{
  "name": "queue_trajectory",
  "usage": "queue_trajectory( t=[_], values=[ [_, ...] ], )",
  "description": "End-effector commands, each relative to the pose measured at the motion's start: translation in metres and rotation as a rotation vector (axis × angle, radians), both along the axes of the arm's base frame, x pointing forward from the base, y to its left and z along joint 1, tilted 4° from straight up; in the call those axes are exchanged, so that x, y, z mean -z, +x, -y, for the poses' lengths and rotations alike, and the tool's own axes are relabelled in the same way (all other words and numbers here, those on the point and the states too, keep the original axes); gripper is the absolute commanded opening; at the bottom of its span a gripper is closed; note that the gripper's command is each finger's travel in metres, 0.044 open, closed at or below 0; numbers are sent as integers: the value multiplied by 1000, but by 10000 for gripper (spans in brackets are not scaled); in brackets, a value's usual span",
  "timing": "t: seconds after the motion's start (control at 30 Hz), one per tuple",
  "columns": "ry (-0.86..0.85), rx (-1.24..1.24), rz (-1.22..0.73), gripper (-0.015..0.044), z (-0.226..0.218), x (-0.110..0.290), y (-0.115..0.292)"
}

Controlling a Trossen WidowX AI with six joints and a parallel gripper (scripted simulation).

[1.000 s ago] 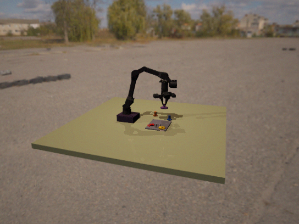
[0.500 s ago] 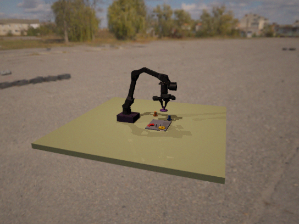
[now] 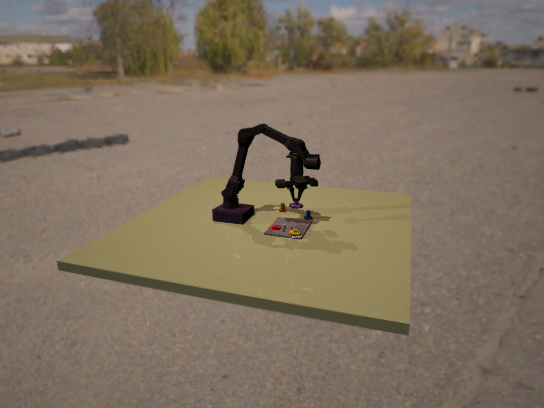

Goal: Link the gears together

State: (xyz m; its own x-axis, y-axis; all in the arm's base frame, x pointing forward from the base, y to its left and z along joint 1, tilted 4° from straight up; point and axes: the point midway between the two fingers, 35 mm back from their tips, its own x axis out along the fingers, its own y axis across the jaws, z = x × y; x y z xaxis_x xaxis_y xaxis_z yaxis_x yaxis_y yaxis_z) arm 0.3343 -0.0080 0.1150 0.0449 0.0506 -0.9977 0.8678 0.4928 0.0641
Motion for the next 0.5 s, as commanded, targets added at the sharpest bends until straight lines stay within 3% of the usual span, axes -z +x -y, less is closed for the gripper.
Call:
queue_trajectory(
  t=[0.0, 0.47],
  values=[
    [4, -5, -2, 0, 10, 5, -1],
    [4, -15, -2, 0, 44, 17, -4]
  ],
)
